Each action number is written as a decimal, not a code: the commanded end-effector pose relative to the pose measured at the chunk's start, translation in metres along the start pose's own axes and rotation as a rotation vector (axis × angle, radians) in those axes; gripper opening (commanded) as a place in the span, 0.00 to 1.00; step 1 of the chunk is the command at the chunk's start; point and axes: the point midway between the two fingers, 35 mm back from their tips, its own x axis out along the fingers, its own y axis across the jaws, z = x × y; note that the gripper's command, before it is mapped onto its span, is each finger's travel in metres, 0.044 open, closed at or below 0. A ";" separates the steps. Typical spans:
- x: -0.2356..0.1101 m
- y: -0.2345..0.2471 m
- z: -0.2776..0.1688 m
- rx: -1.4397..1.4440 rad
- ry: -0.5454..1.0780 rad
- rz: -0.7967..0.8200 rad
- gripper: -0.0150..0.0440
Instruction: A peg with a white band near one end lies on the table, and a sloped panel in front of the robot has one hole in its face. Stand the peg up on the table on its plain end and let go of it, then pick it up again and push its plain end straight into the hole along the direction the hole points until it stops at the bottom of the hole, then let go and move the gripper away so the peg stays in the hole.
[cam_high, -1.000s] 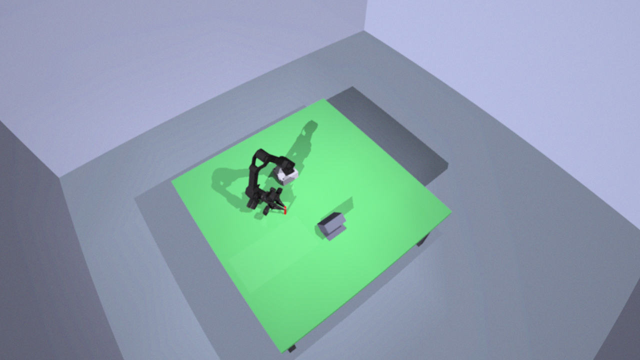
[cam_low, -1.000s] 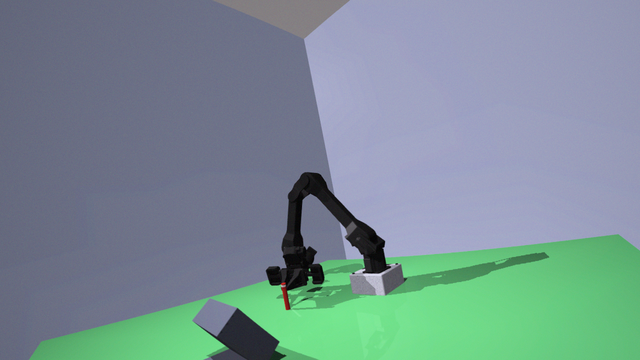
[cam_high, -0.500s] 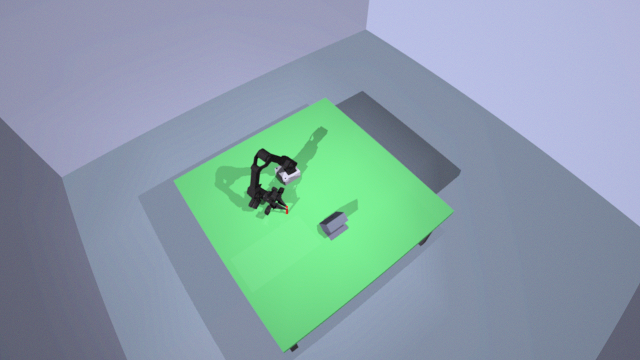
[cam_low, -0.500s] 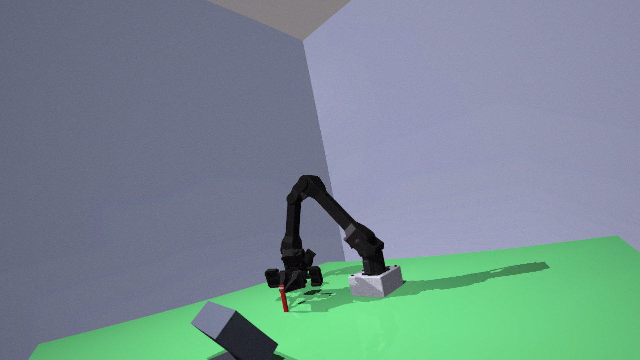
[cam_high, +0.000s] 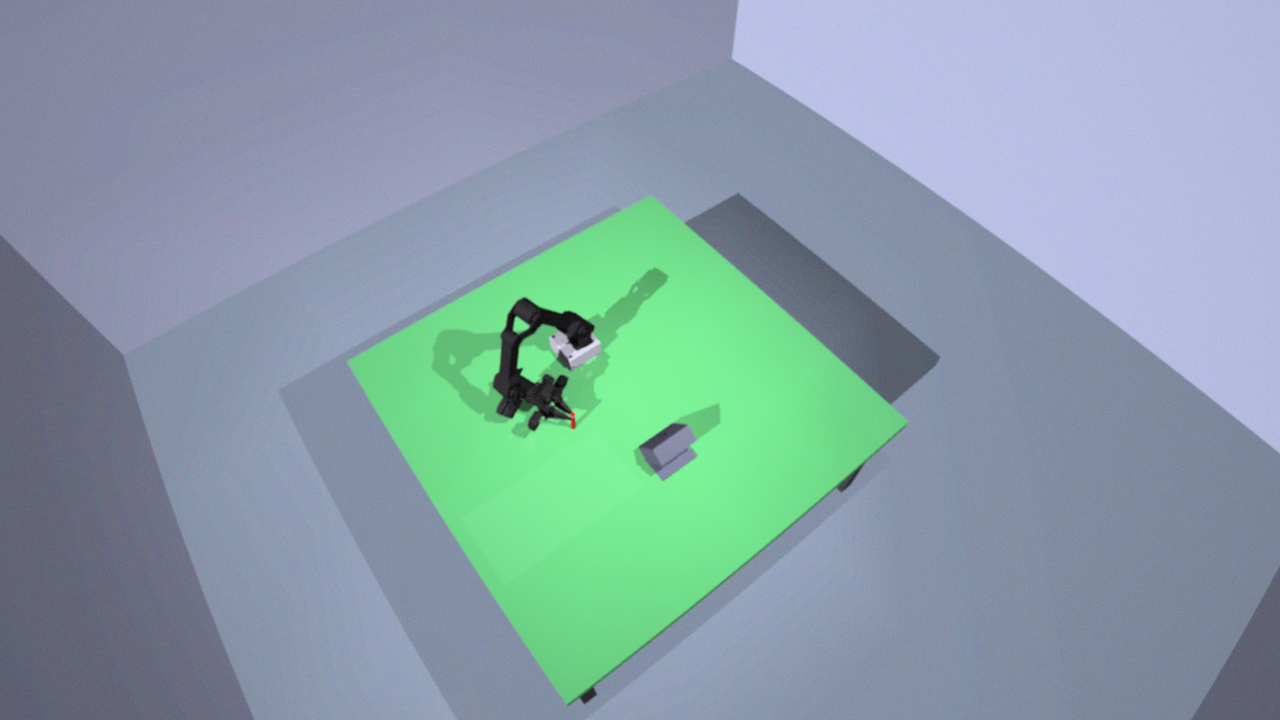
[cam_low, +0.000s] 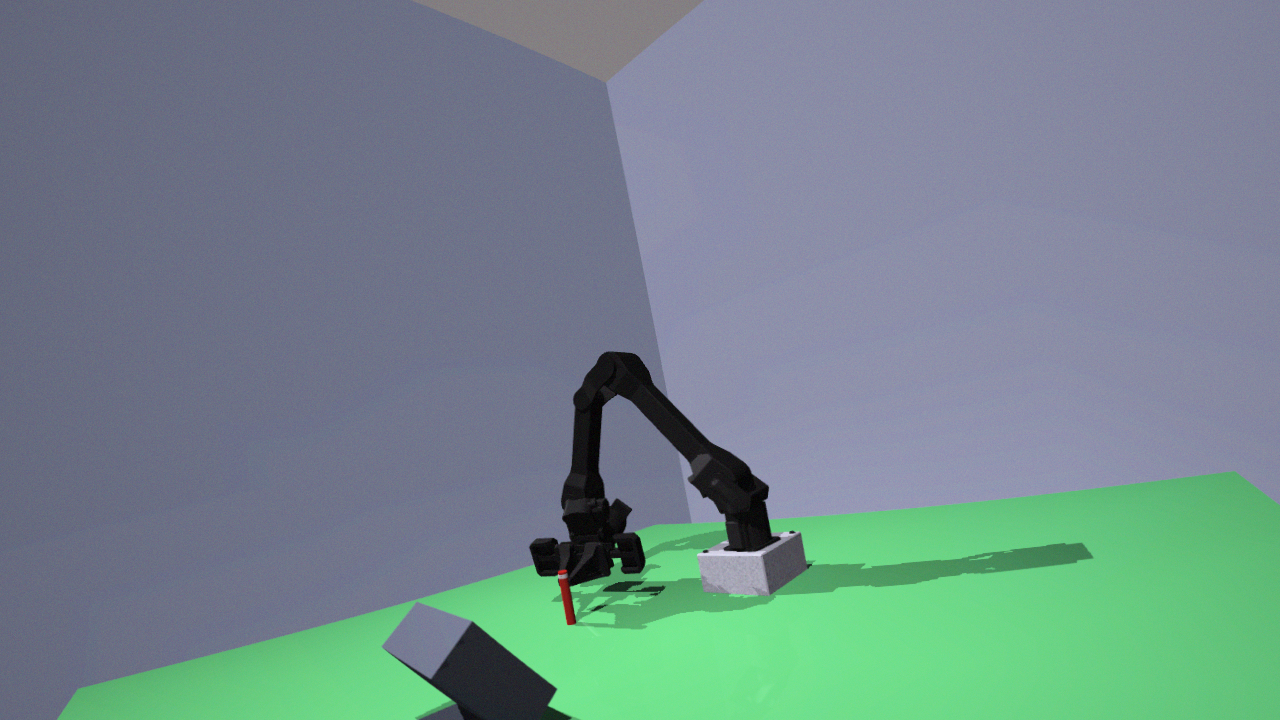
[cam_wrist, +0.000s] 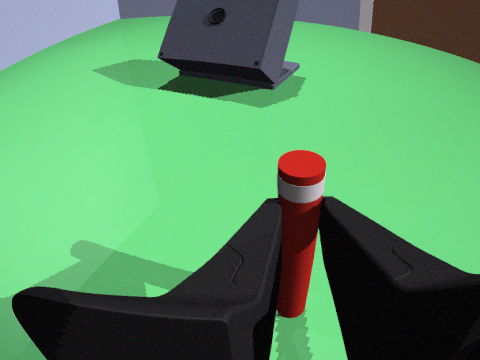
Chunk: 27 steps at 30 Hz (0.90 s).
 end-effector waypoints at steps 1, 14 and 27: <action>0.000 -0.001 -0.003 0.000 0.000 0.000 0.34; -0.001 -0.001 0.000 0.002 -0.002 -0.004 0.47; -0.001 -0.001 0.000 0.002 -0.002 -0.004 0.47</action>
